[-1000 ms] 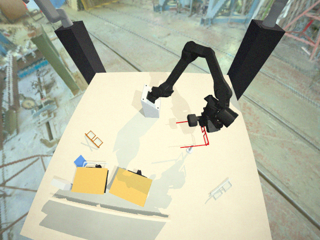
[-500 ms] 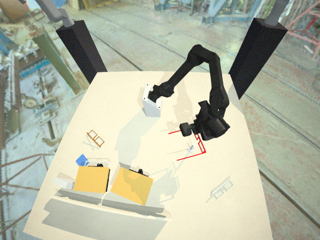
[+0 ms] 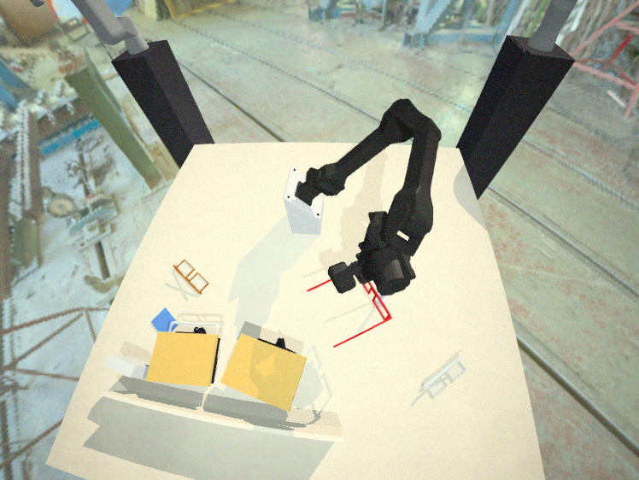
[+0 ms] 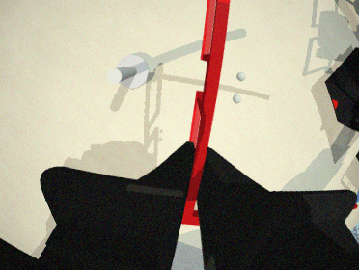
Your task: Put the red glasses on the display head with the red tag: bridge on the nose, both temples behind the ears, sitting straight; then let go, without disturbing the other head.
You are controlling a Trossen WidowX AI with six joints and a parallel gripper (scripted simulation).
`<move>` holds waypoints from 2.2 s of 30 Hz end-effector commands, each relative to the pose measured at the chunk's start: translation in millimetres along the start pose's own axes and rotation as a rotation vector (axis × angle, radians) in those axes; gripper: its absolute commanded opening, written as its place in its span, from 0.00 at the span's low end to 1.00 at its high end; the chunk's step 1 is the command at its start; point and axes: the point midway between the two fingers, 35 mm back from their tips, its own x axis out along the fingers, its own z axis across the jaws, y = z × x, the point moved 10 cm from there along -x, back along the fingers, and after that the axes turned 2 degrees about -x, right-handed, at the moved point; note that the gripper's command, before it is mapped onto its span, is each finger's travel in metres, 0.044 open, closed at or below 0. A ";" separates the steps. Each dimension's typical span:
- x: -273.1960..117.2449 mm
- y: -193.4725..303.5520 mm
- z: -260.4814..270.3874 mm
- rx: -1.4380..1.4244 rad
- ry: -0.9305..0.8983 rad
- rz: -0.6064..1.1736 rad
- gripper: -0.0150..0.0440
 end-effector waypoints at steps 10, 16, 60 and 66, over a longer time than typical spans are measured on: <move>-8.7 24.3 -73.6 -0.163 0.017 -0.037 0.25; -15.2 41.1 -103.2 -0.238 0.029 -0.062 0.25; -50.1 247.1 -228.8 -0.803 0.303 -0.325 0.25; -48.9 279.7 -231.2 -0.881 0.381 -0.354 0.25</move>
